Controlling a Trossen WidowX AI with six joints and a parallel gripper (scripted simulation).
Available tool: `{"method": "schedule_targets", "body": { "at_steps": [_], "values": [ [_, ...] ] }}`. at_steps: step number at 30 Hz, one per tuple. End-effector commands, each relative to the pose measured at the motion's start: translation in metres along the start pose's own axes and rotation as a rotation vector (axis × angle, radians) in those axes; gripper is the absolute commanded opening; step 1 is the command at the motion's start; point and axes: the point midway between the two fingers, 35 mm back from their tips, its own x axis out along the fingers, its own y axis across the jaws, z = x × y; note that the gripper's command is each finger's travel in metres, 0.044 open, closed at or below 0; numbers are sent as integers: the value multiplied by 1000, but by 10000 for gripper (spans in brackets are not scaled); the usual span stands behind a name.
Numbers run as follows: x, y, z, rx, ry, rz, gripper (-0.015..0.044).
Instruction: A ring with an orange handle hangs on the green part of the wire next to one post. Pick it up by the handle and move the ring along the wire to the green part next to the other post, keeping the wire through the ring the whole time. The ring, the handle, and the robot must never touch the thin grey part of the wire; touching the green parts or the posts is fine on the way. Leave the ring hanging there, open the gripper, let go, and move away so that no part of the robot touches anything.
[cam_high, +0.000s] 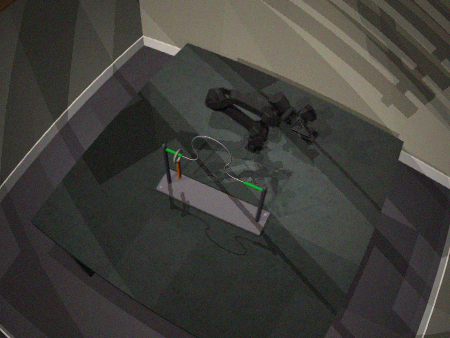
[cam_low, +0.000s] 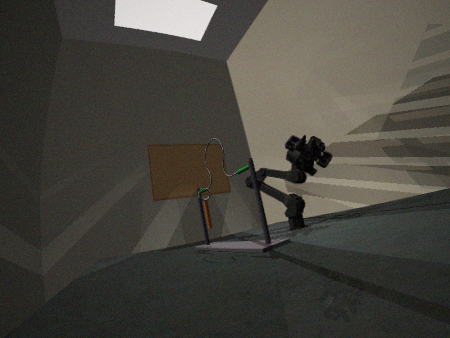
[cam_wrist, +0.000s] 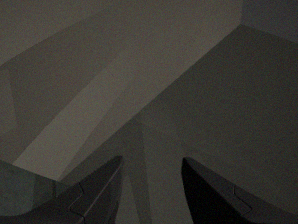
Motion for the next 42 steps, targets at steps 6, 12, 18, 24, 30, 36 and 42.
{"method": "schedule_targets", "body": {
  "at_steps": [6,12,18,24,30,36,42],
  "values": [
    [33,26,-29,-146,86,60,160],
    [51,41,-62,-209,175,125,160],
    [64,53,-103,-241,290,200,160],
    [69,61,-150,-239,429,279,160],
    [64,65,-200,-201,588,354,160],
    [49,66,-249,-125,763,418,160],
    [26,55,-291,-96,930,443,160]
  ]
}}
